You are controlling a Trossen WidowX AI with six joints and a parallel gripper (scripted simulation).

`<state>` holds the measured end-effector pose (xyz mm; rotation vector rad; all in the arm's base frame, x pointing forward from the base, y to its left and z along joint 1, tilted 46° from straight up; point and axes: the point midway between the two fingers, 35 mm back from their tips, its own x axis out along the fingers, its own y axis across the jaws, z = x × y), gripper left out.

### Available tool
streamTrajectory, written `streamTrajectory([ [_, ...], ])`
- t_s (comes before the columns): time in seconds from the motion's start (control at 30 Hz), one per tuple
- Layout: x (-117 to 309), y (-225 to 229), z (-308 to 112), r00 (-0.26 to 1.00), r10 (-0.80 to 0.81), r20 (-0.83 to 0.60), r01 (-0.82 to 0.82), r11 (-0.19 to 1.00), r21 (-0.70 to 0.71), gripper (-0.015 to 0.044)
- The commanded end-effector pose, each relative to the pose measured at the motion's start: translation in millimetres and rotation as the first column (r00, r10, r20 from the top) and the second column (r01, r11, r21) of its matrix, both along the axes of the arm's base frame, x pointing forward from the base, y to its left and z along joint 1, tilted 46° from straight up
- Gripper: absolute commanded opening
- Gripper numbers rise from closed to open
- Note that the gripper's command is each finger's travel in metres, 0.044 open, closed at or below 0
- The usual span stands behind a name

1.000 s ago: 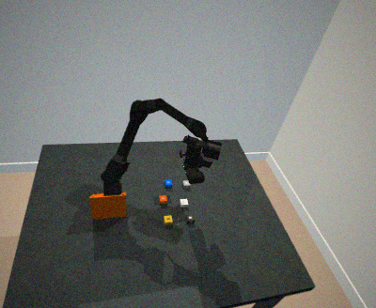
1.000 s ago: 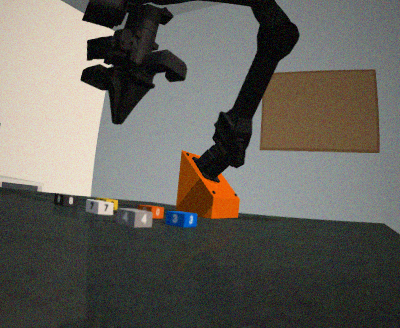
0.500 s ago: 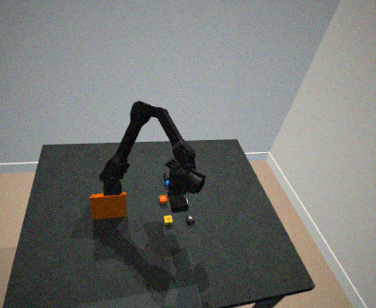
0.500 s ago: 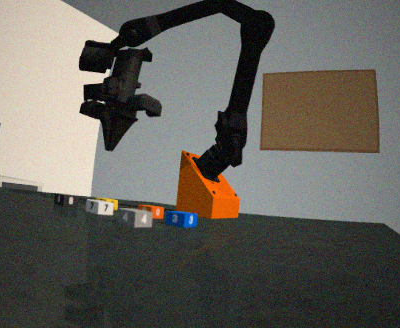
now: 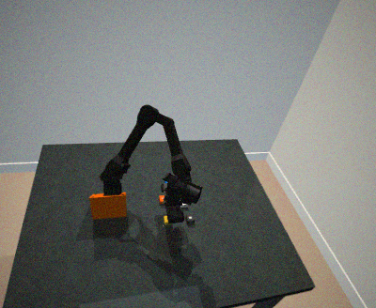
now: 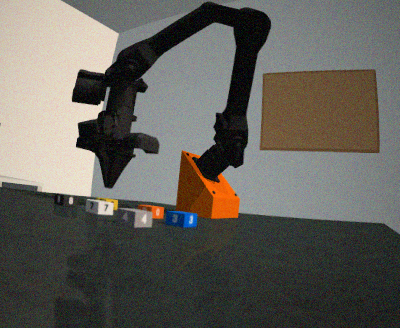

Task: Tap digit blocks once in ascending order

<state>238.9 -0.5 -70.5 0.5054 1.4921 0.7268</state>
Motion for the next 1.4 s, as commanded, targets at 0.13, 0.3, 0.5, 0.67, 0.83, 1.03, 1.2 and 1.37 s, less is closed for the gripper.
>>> streamTrajectory([
  [0.13,-5,11,-11,1.0,-0.006,-0.018,0.007,1.0,0.011,0.002],
  [0.3,-6,17,-16,1.0,-0.006,-0.019,0.006,1.0,0.012,0.002],
  [0.5,-6,19,-17,1.0,-0.006,-0.019,0.006,1.0,0.012,0.002],
  [0.67,-3,10,-10,1.0,-0.003,-0.008,0.003,1.0,0.006,0.002],
  [0.83,-4,-3,3,1.0,-0.006,-0.019,0.006,1.0,0.011,0.002],
  [1.03,2,-33,29,1.0,-0.007,-0.019,0.007,1.0,0.006,0.002],
  [1.2,2,-61,60,1.0,-0.006,-0.019,0.006,1.0,0.007,0.002],
  [1.37,6,-59,62,1.0,-0.006,-0.021,0.006,1.0,0.003,0.002],
])
